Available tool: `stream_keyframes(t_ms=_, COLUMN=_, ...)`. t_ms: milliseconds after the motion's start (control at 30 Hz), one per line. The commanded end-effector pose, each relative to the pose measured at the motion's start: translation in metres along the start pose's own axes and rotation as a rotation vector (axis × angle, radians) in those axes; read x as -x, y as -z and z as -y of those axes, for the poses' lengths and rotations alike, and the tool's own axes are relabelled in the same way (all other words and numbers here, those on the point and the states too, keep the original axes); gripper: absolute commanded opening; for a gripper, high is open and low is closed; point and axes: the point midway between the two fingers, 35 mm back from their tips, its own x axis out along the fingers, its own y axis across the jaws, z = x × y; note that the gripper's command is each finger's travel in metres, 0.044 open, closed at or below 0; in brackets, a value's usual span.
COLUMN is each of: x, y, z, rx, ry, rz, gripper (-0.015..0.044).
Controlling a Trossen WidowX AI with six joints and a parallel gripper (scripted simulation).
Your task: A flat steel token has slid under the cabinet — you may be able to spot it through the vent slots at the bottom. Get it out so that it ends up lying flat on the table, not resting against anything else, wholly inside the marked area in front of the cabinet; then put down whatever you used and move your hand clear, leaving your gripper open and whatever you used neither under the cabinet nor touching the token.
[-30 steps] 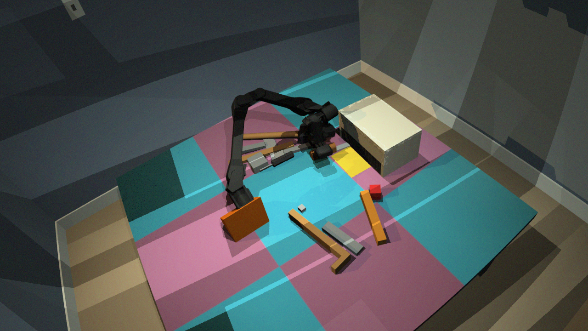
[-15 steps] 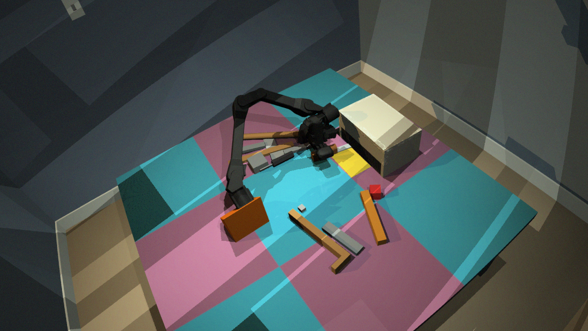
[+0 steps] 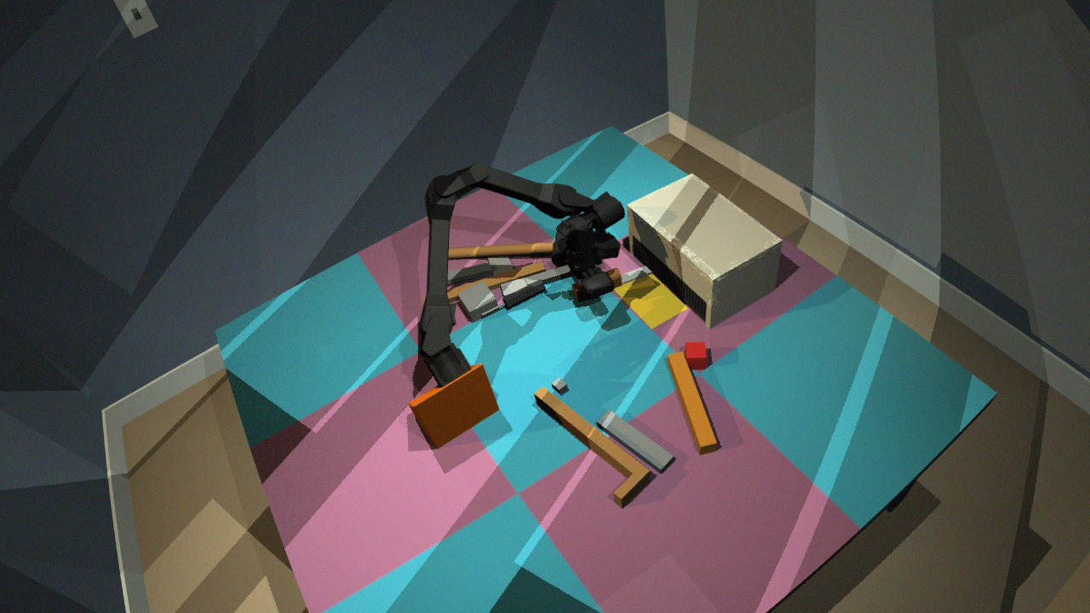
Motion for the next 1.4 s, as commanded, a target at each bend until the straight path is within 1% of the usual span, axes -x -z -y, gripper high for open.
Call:
stream_keyframes(t_ms=0, x=-0.001, y=0.005, z=0.001, rx=-0.005, ry=0.004, rz=-0.002, gripper=0.0)
stream_keyframes(t_ms=1367, x=-0.001, y=0.047, z=0.0, rx=-0.007, ry=0.004, rz=-0.004, gripper=0.0)
